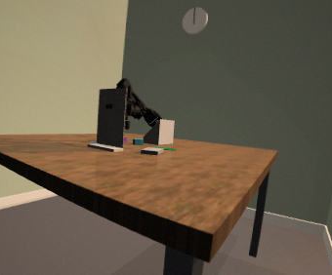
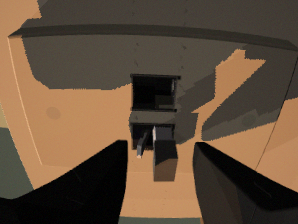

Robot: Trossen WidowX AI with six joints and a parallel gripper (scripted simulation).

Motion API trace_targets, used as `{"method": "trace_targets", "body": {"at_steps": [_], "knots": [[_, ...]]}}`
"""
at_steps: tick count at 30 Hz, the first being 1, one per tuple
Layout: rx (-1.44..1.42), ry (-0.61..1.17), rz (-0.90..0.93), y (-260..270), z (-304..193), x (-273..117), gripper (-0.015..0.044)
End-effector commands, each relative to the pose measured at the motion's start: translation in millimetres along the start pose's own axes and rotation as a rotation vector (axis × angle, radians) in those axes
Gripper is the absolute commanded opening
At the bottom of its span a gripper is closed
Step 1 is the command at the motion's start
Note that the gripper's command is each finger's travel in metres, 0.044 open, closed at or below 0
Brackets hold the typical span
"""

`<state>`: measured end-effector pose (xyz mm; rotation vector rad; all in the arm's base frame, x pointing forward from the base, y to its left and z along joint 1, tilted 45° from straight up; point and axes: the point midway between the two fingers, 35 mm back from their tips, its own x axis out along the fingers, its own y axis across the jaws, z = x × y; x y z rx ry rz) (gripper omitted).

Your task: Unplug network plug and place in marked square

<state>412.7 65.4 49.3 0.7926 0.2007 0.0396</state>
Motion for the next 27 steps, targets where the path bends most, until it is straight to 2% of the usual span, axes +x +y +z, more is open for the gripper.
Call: {"method": "trace_targets", "body": {"at_steps": [1,15,27], "knots": [[0.006,0.001,0.003,0.4,0.8,2.5,0.0090],[0.006,0.001,0.003,0.4,0.8,2.5,0.0000],[0.006,0.001,0.003,0.3,-0.6,-3.4,0.0000]]}}
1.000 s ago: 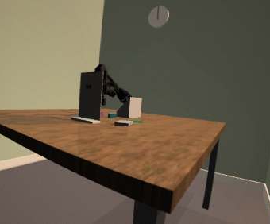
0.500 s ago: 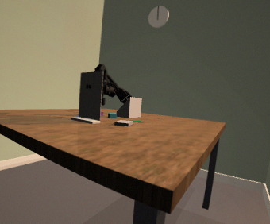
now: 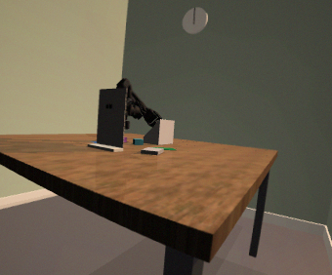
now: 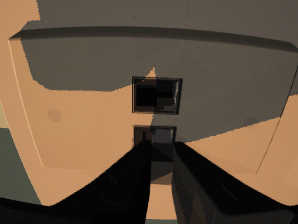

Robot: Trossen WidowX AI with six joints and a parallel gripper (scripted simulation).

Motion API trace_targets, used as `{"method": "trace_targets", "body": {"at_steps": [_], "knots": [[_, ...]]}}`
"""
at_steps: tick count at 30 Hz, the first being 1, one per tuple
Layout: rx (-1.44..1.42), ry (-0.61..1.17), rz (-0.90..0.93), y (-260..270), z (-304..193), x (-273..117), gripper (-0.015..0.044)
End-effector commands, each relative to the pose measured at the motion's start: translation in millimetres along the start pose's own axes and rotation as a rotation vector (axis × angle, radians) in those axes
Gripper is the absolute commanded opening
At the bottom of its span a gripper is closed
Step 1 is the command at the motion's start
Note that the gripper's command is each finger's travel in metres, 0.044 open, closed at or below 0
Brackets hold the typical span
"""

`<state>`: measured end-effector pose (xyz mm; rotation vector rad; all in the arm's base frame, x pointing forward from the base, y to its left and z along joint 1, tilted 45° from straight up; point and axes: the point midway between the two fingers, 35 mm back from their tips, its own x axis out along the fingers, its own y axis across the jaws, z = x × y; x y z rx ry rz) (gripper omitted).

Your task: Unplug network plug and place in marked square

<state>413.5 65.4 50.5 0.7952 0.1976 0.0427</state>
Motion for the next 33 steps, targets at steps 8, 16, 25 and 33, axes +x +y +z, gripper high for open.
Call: {"method": "trace_targets", "body": {"at_steps": [8,16,25,33], "knots": [[0.004,0.003,-0.002,-1,-2,-9,0.0000],[0.004,0.003,-0.002,-1,-3,-13,0.0000],[0.004,0.003,-0.002,-1,-5,-19,0.0000],[0.004,0.003,-0.002,-1,-6,-24,0.0000]]}}
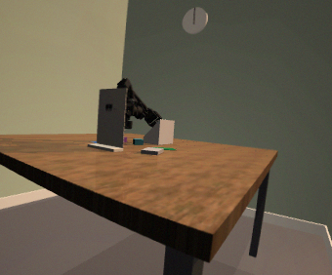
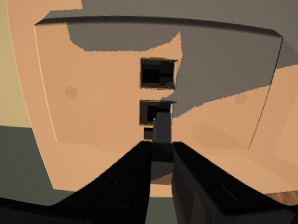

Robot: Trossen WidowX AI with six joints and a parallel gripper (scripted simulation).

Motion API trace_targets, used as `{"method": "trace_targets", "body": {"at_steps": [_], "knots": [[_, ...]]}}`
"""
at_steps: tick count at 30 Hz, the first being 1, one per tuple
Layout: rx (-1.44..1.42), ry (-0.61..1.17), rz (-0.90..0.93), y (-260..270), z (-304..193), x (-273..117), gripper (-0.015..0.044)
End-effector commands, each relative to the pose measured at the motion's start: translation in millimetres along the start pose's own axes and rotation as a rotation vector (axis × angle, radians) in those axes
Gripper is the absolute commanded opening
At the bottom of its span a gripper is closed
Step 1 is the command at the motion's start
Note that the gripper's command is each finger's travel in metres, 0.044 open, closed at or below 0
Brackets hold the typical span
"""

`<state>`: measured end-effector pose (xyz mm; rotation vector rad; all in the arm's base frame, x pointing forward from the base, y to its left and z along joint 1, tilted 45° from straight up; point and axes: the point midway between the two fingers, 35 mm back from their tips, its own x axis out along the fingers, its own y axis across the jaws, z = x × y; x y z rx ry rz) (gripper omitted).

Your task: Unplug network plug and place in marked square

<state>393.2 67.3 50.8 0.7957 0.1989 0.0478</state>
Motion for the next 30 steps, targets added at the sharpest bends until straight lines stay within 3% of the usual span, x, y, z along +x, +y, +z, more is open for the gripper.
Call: {"method": "trace_targets", "body": {"at_steps": [1,30], "knots": [[0.004,0.000,-0.006,-2,-1,-5,0.0000],[0.005,0.002,-0.008,-2,-6,-22,0.0000]]}}
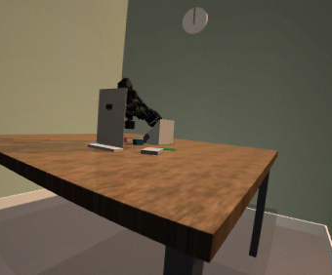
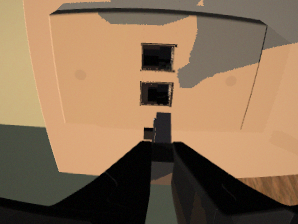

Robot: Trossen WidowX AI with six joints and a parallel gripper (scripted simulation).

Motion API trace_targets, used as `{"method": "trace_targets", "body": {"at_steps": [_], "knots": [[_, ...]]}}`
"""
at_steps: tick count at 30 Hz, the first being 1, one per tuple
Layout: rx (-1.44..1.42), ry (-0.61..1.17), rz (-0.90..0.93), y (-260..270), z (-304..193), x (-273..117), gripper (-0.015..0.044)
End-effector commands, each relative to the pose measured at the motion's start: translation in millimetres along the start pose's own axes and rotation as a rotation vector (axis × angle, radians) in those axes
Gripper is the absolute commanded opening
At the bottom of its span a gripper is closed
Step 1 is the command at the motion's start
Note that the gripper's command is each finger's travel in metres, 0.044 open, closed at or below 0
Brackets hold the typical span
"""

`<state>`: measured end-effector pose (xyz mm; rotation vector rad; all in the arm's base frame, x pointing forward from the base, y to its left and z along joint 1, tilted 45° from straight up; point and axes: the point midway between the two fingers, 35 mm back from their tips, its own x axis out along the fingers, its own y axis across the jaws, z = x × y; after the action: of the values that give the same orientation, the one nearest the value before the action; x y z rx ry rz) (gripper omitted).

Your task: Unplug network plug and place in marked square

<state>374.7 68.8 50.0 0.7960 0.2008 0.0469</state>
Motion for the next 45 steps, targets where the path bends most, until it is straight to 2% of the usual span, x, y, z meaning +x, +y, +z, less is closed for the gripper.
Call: {"method": "trace_targets", "body": {"at_steps": [1,45], "knots": [[0.004,0.001,-0.007,-1,-1,-5,0.0000],[0.001,0.017,-0.020,9,-8,-25,0.0000]]}}
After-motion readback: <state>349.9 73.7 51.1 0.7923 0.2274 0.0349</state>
